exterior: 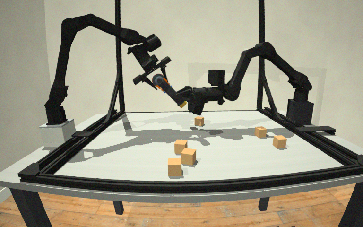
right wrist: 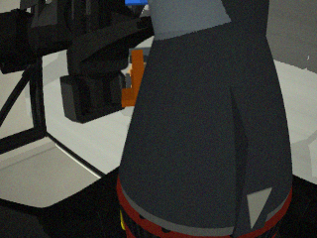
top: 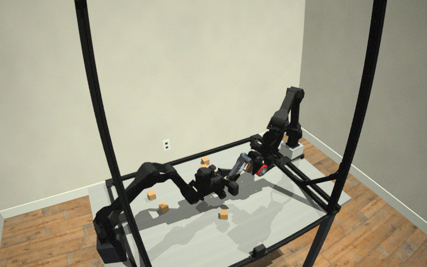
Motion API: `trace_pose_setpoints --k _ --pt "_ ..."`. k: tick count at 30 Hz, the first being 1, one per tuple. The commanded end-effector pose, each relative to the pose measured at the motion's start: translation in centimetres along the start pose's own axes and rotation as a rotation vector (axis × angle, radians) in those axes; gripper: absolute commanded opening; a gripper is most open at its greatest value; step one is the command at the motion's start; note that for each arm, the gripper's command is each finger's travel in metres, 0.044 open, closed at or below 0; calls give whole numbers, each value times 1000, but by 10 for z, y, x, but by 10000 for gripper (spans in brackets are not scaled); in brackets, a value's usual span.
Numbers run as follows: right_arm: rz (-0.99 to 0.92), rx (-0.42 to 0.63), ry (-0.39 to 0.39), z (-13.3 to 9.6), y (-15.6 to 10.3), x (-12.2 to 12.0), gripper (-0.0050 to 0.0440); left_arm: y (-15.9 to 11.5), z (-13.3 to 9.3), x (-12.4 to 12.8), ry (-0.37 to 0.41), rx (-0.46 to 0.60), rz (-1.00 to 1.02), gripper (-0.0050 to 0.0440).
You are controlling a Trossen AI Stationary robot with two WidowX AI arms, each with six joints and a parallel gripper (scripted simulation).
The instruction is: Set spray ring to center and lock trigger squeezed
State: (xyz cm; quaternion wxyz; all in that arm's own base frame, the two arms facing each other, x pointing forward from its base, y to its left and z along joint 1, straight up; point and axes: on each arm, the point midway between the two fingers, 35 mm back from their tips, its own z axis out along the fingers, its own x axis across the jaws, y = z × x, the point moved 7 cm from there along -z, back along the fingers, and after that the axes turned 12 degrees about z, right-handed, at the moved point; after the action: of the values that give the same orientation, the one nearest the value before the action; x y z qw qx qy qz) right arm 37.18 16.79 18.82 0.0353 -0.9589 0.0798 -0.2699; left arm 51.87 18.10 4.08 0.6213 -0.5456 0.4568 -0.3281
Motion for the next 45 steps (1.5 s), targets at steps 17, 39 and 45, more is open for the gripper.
trace_pose_setpoints --k 17,39,45 --pt "-1 1 5 0 0 0 400 -3 1 -1 -6 12 -2 0" --pt "-1 1 5 -35 1 -1 400 -3 1 -1 -6 12 -2 0" --pt "-1 1 5 -54 1 -4 400 -3 1 -1 -6 12 -2 0"
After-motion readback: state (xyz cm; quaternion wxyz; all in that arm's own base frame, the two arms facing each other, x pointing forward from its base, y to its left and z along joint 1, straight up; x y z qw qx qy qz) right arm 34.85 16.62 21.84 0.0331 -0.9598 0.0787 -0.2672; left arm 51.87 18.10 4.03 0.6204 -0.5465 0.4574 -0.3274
